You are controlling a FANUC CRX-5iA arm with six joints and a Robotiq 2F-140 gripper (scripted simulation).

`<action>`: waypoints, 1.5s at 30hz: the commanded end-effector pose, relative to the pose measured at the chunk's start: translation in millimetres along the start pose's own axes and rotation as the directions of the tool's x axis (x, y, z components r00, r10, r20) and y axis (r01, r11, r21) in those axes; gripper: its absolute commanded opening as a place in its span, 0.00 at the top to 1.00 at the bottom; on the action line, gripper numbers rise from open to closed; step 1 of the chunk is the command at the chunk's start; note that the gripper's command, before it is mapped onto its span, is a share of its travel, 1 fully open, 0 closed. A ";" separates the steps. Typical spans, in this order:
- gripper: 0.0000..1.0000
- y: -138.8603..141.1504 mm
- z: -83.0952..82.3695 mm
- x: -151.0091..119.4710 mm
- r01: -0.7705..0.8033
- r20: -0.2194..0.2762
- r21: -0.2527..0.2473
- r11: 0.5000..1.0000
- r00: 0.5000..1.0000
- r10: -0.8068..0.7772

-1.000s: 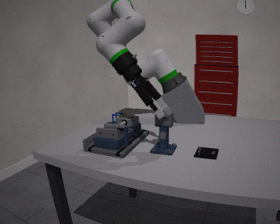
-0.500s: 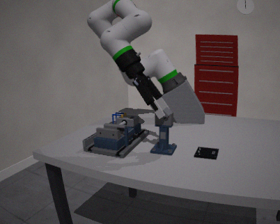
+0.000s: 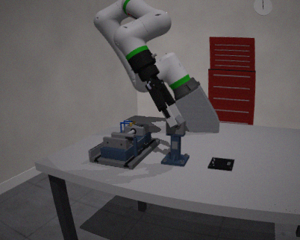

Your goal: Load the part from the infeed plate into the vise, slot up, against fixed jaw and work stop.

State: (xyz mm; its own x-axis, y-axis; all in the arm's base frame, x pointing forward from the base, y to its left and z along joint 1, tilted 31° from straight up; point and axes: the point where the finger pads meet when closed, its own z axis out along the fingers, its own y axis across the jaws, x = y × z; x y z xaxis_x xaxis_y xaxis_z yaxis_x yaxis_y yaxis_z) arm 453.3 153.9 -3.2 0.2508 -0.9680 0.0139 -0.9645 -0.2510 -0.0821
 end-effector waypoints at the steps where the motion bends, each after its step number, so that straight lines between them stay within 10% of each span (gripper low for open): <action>1: 0.49 -0.1 -0.1 -0.6 -0.001 -0.020 0.000 1.000 1.000 0.001; 32: 0.49 -0.1 1.1 -7.8 -0.001 -0.301 0.000 1.000 0.954 0.001; 45: 0.49 -0.2 3.2 -12.8 -0.001 -0.494 0.001 1.000 0.869 0.001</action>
State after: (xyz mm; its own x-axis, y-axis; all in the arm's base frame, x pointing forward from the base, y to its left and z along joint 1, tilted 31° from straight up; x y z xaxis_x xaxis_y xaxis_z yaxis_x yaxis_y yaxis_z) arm 450.9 165.5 -6.0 0.1845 -0.8623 0.4716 -0.9642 -0.2517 -0.0831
